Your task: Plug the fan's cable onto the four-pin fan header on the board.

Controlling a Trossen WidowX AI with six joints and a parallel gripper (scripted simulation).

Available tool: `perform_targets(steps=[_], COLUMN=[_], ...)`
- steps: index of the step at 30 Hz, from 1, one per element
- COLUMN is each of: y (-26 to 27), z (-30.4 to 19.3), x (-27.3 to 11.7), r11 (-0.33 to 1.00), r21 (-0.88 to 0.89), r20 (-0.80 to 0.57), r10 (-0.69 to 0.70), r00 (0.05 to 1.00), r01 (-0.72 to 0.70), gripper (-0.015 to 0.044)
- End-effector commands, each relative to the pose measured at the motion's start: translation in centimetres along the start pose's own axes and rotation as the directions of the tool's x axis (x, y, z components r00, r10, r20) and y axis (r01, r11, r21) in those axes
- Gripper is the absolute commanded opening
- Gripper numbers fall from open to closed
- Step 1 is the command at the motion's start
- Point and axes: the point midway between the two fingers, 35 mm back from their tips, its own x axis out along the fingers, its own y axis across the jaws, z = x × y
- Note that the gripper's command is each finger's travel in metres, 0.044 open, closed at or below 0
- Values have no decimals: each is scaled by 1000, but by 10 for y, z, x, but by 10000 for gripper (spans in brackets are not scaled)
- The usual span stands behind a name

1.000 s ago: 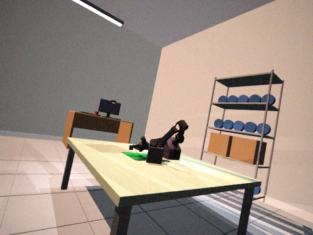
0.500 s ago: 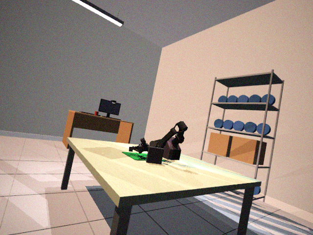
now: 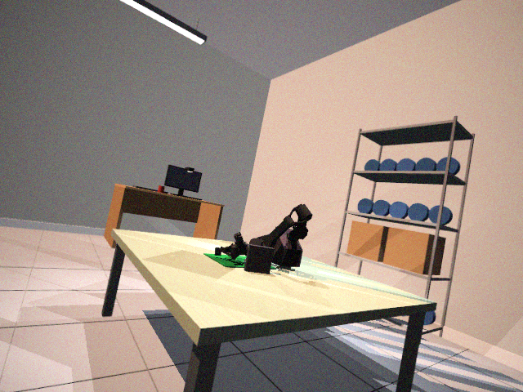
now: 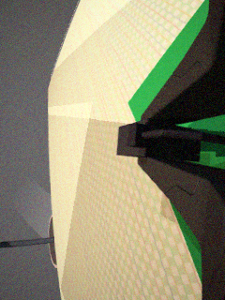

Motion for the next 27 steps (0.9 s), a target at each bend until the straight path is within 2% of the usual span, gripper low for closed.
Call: perform_targets(steps=[1,27], y=[1,0], z=[-3,-9], x=[1,2], r11=[1000,1000], r21=[6,0], r20=[8,0], r10=[0,0], r00=[1000,1000], r01=[0,0], gripper=[0,0])
